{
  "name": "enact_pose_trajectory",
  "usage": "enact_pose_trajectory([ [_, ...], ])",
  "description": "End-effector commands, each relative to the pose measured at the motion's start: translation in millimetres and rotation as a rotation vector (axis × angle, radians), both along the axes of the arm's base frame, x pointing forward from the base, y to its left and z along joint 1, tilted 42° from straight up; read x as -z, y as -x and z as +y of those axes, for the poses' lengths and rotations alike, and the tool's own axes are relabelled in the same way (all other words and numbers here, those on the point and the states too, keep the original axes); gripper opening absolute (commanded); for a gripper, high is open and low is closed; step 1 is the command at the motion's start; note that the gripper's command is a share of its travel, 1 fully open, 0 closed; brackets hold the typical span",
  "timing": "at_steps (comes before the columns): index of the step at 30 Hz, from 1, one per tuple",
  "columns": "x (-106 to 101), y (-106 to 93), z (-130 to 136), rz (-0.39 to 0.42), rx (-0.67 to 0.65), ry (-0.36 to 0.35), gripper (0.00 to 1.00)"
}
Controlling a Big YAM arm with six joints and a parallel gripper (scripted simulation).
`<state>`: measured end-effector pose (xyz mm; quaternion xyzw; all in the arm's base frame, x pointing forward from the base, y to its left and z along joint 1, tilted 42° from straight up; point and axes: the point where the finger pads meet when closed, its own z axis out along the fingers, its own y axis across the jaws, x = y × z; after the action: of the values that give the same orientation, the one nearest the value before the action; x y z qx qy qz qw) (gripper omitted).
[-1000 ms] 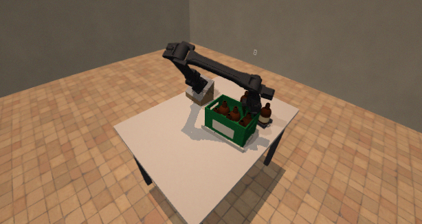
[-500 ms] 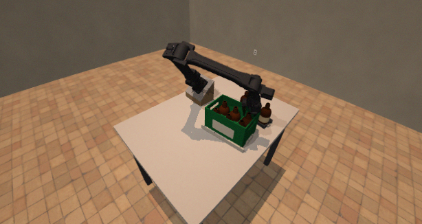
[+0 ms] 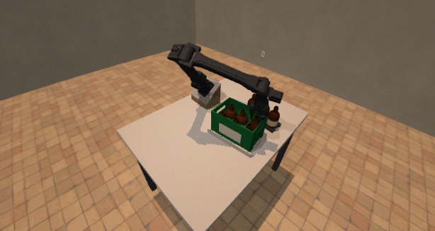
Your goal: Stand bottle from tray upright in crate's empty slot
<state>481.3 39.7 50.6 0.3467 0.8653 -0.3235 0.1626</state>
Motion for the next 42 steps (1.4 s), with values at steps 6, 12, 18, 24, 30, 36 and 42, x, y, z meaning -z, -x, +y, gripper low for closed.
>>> enact_pose_trajectory([
  [6,-1.7,-5.9,-0.7,-0.010,-0.004,-0.004,0.61],
  [12,-2.3,-6.0,-0.2,-0.010,-0.005,-0.004,0.61],
  [18,-7.7,-7.7,5.2,-0.016,-0.008,-0.005,0.61],
  [24,-23.7,-14.8,18.2,-0.052,-0.011,-0.018,0.61],
  [30,-27.4,-13.2,26.9,-0.046,-0.016,-0.017,0.61],
  [36,-27.0,-14.1,13.1,-0.033,0.022,-0.010,0.61],
  [42,-47.9,-11.2,42.5,-0.053,-0.016,-0.021,0.61],
])
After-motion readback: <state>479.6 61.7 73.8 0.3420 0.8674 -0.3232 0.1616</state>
